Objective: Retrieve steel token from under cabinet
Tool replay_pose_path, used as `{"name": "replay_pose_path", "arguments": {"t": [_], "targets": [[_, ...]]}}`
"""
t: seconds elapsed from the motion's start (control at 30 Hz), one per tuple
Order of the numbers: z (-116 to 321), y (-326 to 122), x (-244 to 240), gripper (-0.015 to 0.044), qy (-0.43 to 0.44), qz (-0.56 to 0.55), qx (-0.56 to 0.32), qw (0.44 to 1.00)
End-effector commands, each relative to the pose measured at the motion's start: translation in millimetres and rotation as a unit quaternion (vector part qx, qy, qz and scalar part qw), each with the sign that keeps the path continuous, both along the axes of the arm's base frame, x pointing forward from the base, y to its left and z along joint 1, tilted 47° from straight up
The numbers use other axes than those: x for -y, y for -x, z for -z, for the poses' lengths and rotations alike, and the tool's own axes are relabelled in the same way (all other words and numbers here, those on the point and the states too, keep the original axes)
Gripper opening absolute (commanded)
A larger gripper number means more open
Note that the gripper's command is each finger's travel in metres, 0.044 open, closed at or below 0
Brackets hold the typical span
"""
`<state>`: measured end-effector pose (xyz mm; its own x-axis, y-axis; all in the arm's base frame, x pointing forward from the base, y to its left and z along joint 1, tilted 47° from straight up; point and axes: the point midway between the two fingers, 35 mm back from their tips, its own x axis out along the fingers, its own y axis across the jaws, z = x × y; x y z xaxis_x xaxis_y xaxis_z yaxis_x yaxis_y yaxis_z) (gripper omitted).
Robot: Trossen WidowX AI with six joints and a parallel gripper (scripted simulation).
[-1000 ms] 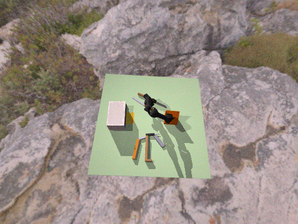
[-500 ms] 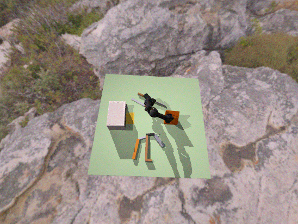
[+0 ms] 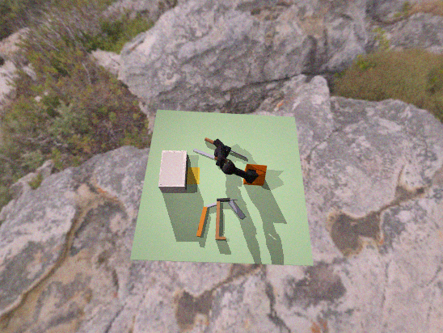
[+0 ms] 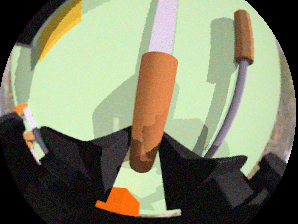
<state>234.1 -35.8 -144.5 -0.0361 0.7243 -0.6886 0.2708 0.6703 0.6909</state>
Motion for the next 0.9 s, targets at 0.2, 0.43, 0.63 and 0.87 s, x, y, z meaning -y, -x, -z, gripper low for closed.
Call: {"name": "replay_pose_path", "arguments": {"t": [0.2, 0.43, 0.63, 0.87], "targets": [[-0.3, -1.5, 0.6, 0.0000, -0.001, -0.031, 0.034, 0.999], [-0.4, -1.6, 0.5, 0.0000, -0.002, -0.050, 0.054, 0.997], [-0.5, -1.6, 0.4, 0.0000, -0.002, -0.066, 0.071, 0.995], [-0.7, -1.7, 0.3, 0.0000, -0.003, -0.085, 0.091, 0.992]]}}
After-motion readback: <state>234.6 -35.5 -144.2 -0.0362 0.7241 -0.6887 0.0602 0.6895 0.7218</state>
